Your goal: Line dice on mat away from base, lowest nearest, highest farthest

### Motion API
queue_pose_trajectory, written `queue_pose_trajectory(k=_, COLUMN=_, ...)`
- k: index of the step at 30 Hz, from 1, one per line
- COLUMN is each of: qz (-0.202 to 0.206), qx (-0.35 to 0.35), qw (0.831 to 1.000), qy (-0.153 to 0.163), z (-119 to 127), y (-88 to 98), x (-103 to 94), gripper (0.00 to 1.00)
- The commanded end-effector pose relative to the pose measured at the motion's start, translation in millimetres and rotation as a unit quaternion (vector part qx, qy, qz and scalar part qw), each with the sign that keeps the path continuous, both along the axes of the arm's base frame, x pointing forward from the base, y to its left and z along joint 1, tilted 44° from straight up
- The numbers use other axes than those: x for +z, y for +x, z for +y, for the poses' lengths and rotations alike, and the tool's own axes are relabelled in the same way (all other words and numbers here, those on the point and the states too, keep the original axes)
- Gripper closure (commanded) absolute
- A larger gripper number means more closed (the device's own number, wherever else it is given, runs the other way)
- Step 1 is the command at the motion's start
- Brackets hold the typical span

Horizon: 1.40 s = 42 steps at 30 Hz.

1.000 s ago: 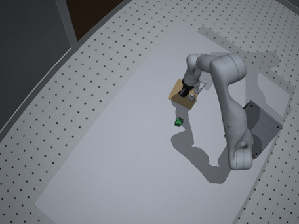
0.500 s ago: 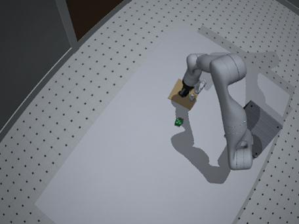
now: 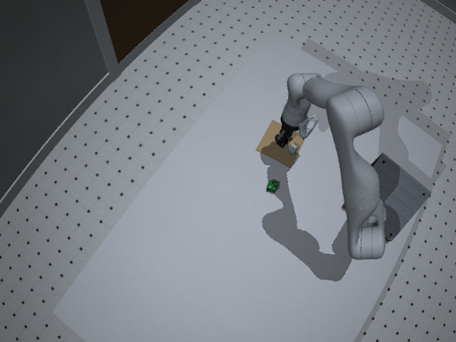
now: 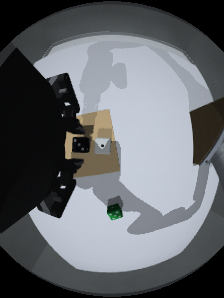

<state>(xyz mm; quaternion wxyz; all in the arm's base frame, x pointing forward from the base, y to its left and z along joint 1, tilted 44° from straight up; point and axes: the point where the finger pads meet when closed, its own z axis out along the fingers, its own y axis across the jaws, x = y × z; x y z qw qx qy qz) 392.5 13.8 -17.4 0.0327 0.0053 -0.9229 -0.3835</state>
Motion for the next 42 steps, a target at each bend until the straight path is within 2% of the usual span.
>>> queue_pose_trajectory(k=1, qz=-0.008, qx=-0.007, qw=1.0, qy=-0.007, z=-17.5, y=6.3, x=12.6, gripper=0.54)
queue_pose_trajectory(k=7, qz=-0.008, qx=-0.007, qw=1.0, qy=-0.007, z=-33.4, y=7.3, x=28.8, gripper=0.54)
queue_pose_trajectory(k=15, qz=-0.008, qx=-0.007, qw=1.0, qy=-0.007, z=-36.9, y=7.5, x=32.4, gripper=0.54)
queue_pose_trajectory(k=16, qz=-0.008, qx=-0.007, qw=1.0, qy=-0.007, z=-36.9, y=7.5, x=32.4, gripper=0.0)
queue_pose_trajectory(k=37, qz=-0.009, qx=-0.005, qw=1.0, qy=-0.007, z=-35.6, y=7.3, x=33.8, gripper=0.0)
queue_pose_trajectory(k=39, qz=-0.019, qx=0.002, qw=1.0, qy=-0.004, z=-28.3, y=5.7, x=41.7, gripper=0.0)
queue_pose_trajectory(k=42, qz=-0.054, qx=0.03, qw=0.998, qy=0.003, z=-3.2, y=-2.4, x=68.2, gripper=0.0)
